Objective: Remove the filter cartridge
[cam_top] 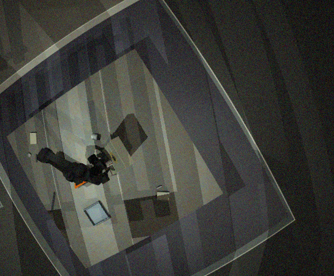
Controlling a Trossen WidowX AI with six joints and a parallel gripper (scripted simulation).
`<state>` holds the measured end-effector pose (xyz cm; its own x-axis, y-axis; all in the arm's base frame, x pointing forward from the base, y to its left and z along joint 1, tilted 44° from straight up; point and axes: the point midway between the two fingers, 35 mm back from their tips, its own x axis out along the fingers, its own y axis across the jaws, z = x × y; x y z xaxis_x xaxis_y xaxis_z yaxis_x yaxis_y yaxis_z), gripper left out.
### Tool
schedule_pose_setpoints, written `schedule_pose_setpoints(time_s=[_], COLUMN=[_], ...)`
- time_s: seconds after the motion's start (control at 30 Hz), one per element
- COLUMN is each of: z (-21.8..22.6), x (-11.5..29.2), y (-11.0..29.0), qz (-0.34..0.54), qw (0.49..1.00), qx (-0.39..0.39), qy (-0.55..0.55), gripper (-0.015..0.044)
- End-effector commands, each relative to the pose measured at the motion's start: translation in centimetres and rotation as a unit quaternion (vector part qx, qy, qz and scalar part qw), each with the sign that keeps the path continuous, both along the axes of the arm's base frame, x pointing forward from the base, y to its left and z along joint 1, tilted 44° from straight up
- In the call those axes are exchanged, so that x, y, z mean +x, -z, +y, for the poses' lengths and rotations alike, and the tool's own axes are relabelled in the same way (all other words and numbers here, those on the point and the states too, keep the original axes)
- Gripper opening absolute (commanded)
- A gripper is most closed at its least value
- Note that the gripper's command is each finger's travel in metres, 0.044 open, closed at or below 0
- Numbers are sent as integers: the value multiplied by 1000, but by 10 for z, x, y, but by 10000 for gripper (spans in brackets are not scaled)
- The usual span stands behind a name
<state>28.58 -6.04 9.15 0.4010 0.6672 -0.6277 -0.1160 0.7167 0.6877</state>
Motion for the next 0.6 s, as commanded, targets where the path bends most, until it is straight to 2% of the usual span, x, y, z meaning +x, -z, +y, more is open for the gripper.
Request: schedule_pose_setpoints(time_s=[0.0,0.47,0.57], z=[-1,-1,-1], x=[0,0,0], y=[0,0,0], qz=[0,0,0], qw=[1000,1000,1000], qx=[0,0,0], qy=[1,1,1], gripper=[285,191,113])
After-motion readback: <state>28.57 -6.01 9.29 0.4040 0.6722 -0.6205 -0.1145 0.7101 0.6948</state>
